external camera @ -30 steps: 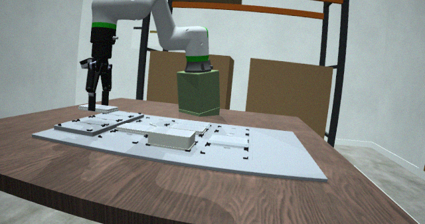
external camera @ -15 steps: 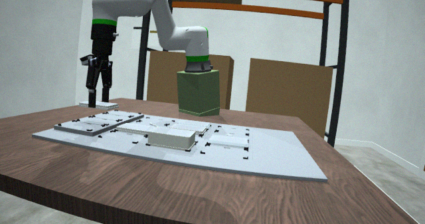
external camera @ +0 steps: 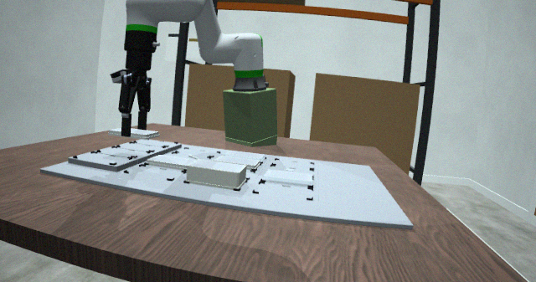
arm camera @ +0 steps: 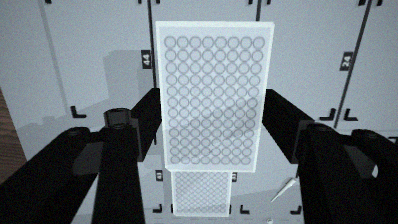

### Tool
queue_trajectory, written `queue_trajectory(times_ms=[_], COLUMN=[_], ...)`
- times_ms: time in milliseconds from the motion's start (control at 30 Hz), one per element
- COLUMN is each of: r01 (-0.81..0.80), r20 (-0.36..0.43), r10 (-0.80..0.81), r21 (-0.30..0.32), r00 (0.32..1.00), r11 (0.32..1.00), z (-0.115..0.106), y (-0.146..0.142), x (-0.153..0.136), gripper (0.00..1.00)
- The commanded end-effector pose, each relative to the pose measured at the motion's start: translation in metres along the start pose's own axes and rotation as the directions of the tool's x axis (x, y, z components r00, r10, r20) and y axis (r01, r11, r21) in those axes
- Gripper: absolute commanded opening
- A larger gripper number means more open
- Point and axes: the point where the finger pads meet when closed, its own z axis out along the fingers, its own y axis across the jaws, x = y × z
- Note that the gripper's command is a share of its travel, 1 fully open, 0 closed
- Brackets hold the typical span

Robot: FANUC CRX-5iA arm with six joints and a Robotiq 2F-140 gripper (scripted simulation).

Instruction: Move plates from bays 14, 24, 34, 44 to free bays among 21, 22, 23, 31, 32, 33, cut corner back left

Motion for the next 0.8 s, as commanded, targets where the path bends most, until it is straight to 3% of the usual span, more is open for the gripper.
queue_trajectory(times_ms=[0, 767], r01=[0.0, 0.0], r20=[-0.001, -0.001], r10=[0.0, 0.0], r21=[0.002, 0.002], r00=[1.0, 1.0], r11=[1.0, 1.0], z=[-0.001, -0.001], y=[0.002, 0.013], x=[-0.011, -0.063], gripper=[0.1, 0.1])
